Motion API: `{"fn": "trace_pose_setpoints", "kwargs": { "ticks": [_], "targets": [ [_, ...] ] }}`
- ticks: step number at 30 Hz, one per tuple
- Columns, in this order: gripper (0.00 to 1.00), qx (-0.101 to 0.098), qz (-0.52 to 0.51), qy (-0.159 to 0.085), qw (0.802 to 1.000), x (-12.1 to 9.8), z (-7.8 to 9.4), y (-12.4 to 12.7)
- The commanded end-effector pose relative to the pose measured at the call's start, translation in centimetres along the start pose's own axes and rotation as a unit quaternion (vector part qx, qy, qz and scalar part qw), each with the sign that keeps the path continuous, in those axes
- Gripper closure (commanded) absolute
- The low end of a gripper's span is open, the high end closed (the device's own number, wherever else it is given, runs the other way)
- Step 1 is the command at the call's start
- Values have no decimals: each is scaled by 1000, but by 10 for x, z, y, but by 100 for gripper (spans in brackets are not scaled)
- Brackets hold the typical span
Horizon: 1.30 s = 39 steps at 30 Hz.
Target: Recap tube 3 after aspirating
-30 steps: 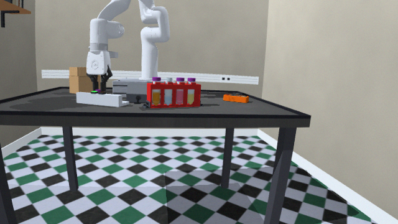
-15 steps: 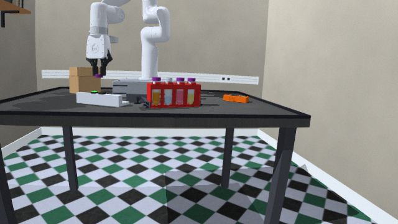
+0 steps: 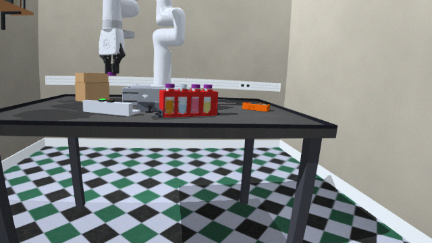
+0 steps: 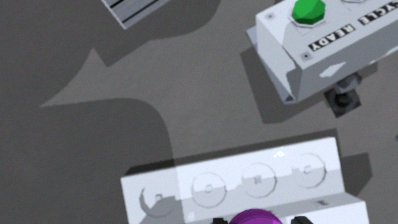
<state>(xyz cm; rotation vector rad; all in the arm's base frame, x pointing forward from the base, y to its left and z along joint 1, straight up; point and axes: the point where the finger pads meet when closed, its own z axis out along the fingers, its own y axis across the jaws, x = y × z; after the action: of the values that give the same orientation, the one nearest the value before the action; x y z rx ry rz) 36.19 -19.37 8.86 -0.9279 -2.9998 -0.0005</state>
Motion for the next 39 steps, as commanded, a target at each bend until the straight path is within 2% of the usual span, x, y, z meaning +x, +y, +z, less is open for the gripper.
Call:
{"fn": "trace_pose_setpoints", "kwargs": {
  "ticks": [1,14,16,31,33,39],
  "targets": [
    [100,3,104,-5,995,8,-2,28],
    [100,2,104,-4,995,41,-1,116],
    [100,2,104,-4,995,41,-1,116],
    [100,2,104,-4,995,81,0,223],
    [100,2,104,-4,995,81,0,223],
    [100,2,104,-4,995,98,0,268]
  ]
}}
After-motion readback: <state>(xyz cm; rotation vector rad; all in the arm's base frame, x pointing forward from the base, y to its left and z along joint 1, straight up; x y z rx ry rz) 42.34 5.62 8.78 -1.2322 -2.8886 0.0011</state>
